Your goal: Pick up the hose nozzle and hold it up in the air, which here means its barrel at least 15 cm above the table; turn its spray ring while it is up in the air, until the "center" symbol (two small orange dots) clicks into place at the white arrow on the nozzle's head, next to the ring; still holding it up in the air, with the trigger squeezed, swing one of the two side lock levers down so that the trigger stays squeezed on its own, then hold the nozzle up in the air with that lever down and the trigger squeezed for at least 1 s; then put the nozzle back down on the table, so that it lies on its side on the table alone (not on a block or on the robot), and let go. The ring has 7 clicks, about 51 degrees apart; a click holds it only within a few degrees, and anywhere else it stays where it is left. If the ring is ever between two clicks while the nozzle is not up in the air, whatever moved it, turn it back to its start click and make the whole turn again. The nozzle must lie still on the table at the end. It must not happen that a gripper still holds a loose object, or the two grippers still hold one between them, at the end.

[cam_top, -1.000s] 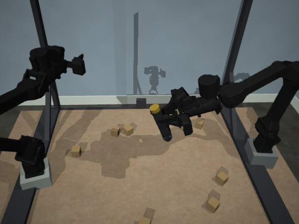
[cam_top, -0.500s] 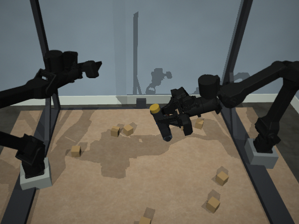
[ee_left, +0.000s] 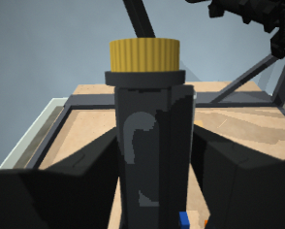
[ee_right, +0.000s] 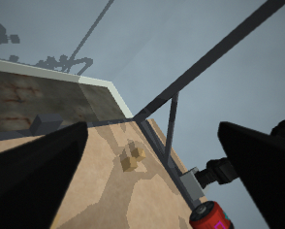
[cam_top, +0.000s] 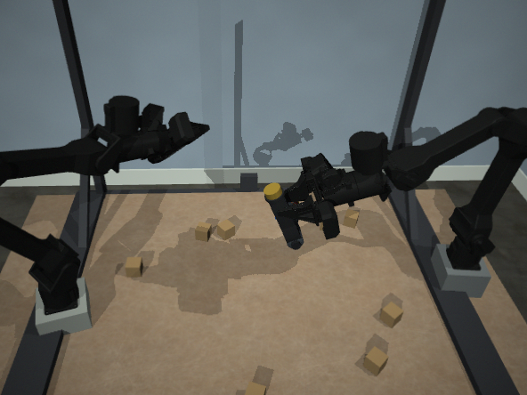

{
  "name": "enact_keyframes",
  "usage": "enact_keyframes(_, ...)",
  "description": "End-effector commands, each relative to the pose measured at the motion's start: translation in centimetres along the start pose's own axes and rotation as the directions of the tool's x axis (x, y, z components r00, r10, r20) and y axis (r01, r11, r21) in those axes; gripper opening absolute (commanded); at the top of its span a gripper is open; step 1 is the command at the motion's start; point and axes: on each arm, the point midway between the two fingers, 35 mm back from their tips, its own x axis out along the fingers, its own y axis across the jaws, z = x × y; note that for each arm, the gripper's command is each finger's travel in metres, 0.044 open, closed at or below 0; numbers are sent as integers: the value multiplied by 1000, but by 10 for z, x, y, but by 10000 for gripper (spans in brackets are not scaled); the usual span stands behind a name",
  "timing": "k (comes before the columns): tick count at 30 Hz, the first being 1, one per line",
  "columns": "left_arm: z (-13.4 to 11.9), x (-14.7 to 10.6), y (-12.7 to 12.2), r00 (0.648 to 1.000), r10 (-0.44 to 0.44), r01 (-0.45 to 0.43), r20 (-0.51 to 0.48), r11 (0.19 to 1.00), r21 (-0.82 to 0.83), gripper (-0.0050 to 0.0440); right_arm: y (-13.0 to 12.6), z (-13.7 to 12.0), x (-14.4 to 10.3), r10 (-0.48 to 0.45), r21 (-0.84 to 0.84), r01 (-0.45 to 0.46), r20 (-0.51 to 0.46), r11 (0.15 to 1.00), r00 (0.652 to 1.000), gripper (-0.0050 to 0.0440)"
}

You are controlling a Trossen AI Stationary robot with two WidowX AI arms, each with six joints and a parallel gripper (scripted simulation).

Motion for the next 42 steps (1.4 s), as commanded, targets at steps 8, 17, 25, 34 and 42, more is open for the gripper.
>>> enact_keyframes(8, 16, -3, 0, 999, 3, -3, 41, 1000, -1, 165, -39, -47, 18, -116, -265, 66, -178, 962, 977, 415)
enact_keyframes(17, 16, -3, 0, 999, 3, -3, 41, 1000, -1, 165, -67, -104, 23, -190, -476, -6, -361, 879, 913, 415)
enact_keyframes(25, 16, -3, 0, 999, 3, -3, 41, 1000, -1, 165, -84, -140, 20, -230, -578, -98, -467, 810, 854, 415)
enact_keyframes(34, 16, -3, 0, 999, 3, -3, 41, 1000, -1, 165, -88, -151, 21, -235, -592, -126, -494, 796, 837, 415)
enact_keyframes(42, 16, -3, 0, 999, 3, -3, 41, 1000, -1, 165, -89, -156, 29, -233, -592, -128, -495, 796, 837, 415)
